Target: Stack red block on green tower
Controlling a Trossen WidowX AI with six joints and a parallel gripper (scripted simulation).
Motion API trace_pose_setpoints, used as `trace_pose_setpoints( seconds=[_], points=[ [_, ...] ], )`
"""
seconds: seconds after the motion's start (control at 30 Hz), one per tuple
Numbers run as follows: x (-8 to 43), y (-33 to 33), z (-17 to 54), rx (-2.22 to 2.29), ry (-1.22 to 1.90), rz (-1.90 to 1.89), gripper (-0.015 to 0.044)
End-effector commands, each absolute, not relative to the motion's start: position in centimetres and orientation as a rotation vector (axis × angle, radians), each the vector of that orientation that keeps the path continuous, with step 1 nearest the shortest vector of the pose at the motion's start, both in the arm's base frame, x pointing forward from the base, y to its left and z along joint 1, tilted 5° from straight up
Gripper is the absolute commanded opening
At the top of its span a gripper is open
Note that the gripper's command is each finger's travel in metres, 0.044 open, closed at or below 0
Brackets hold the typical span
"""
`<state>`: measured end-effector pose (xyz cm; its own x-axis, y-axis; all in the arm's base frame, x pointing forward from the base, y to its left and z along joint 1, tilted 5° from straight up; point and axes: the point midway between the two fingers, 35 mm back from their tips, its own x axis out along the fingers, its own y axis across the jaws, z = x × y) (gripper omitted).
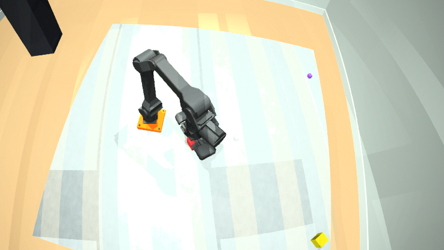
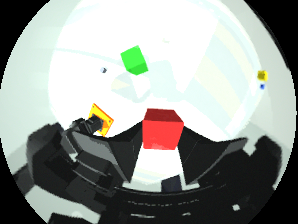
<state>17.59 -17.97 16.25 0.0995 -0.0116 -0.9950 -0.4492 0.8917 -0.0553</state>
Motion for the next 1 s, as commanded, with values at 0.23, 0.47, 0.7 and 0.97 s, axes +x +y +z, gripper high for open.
trace_pose_setpoints(
  seconds=[0.23,0.47,0.7,0.97],
  points=[
    [19.8,-15.9,16.6,-0.392,1.445,0.339,0.0],
    [21.7,-13.6,16.8,-0.391,1.444,0.34,0.0],
    [23.3,-11.1,16.9,-0.389,1.441,0.341,0.0],
    [24.6,-8.3,17.1,-0.387,1.437,0.343,0.0]
  ],
)
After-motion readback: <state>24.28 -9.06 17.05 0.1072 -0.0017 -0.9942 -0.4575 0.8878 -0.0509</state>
